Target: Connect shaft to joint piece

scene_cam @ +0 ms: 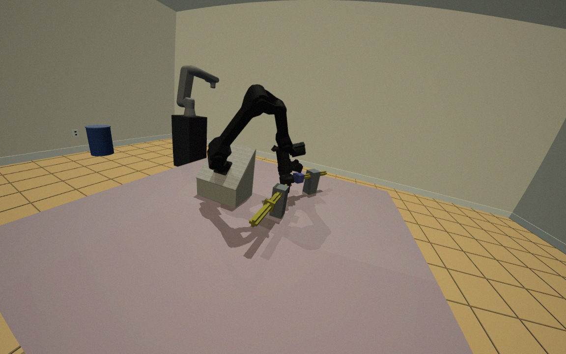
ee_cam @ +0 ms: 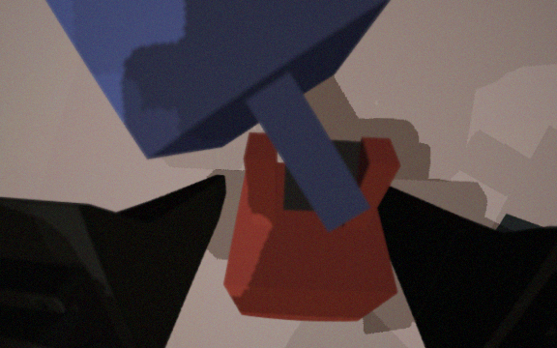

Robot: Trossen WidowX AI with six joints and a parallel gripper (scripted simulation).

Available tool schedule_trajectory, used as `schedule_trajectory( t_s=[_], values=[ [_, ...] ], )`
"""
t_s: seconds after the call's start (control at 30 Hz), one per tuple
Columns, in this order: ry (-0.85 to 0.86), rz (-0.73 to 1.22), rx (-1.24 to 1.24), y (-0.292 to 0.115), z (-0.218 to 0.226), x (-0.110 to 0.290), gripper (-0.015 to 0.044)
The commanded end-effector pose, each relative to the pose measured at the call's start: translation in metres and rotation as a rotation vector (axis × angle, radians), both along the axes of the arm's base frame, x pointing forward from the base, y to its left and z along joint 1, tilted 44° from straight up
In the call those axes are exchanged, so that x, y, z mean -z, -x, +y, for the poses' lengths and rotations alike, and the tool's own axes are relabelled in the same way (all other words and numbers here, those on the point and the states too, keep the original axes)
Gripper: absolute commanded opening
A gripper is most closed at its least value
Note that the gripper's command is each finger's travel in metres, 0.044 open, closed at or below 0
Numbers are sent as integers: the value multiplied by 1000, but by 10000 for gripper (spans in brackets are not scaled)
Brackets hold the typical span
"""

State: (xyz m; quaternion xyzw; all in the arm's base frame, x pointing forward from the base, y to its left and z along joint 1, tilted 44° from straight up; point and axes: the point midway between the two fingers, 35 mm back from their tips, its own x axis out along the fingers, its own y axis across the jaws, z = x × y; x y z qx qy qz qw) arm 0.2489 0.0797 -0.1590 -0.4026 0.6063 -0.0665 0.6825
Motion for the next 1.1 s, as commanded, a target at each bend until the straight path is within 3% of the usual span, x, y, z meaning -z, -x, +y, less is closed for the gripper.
schedule_trajectory(
  t_s=[0.0, 0.1, 1.07],
  values=[
    [9, 5, -3, 1, -2, 2, 256],
    [9, 5, -3, 1, -2, 2, 182],
    [9, 5, -3, 1, -2, 2, 182]
  ],
)
